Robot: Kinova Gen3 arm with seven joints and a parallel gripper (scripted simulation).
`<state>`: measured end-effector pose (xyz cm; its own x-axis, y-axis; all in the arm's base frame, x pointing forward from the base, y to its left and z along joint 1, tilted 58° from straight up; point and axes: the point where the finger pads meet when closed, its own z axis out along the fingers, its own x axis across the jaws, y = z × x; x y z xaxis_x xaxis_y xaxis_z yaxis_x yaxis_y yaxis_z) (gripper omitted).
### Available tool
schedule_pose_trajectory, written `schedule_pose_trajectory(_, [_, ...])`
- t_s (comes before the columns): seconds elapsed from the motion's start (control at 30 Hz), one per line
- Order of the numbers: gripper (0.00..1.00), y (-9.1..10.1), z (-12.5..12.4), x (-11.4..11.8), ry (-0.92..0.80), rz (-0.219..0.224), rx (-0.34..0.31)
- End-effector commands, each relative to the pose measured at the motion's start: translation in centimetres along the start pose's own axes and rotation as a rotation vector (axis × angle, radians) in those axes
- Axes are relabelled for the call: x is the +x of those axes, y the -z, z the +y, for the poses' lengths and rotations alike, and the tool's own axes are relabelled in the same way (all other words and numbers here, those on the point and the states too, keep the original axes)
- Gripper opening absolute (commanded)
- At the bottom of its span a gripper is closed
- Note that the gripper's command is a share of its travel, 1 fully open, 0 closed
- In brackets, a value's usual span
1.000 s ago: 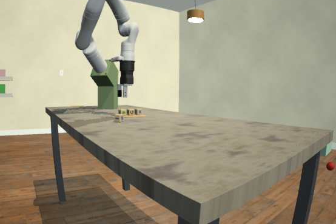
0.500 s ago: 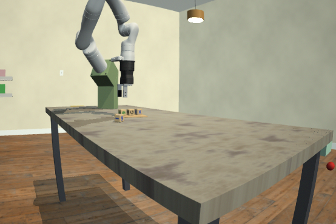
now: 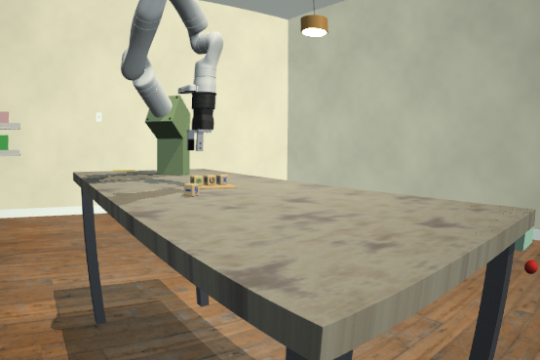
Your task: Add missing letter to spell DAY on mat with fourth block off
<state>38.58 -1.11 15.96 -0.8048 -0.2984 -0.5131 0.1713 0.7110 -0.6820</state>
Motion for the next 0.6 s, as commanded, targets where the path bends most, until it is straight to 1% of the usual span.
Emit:
schedule_pose_trajectory(0.0, [1.00, 1.2, 0.4, -0.3, -0.002, -0.011, -0.013])
schedule_pose_trajectory(0.37, [1.00, 5.9, 0.3, -0.3, -0.002, -0.011, -0.013])
schedule_pose_trajectory(0.43, [1.00, 5.9, 0.3, -0.3, -0.002, -0.011, -0.013])
schedule_pose_trajectory(0.57, [1.00, 6.8, 0.3, -0.3, -0.002, -0.011, -0.013])
